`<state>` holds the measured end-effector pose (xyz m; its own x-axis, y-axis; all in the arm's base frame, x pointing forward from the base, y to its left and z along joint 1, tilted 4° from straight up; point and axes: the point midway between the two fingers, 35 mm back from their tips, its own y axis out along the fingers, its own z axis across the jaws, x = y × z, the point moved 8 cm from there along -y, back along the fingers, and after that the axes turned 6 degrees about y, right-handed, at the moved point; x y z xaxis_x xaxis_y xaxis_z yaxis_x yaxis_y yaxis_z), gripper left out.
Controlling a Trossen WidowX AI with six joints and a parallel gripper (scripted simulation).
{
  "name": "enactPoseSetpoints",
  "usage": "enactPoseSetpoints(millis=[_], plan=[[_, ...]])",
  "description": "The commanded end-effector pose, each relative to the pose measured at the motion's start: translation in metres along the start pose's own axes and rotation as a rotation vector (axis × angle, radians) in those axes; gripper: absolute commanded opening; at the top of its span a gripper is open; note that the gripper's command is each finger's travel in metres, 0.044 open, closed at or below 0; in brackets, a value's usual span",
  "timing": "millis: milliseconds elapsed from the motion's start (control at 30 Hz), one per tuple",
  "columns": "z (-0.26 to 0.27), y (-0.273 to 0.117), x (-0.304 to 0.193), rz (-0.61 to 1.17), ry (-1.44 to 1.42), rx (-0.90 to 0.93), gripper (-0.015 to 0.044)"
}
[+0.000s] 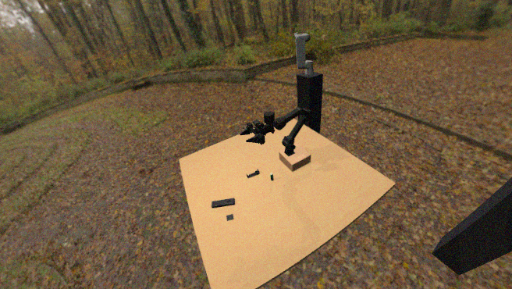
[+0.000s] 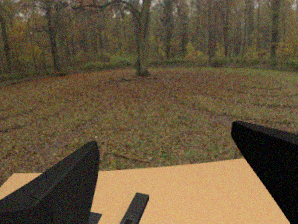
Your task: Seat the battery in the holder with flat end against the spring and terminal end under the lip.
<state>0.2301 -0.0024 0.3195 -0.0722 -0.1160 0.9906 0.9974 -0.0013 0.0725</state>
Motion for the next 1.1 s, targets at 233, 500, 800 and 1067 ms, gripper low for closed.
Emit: enactPoseSetpoints(millis=[233, 500, 800, 1067], plan=[[0.014, 0.034, -0.081, 0.657, -0.23, 0.083, 0.019], [0.025, 0.026, -0.141, 1.247, -0.449, 0.31, 0.0], [0.031, 0.013, -0.161, 1.56, -0.536, 0.489, 0.0], [0.031, 0.013, -0.161, 1.56, -0.536, 0.489, 0.0]])
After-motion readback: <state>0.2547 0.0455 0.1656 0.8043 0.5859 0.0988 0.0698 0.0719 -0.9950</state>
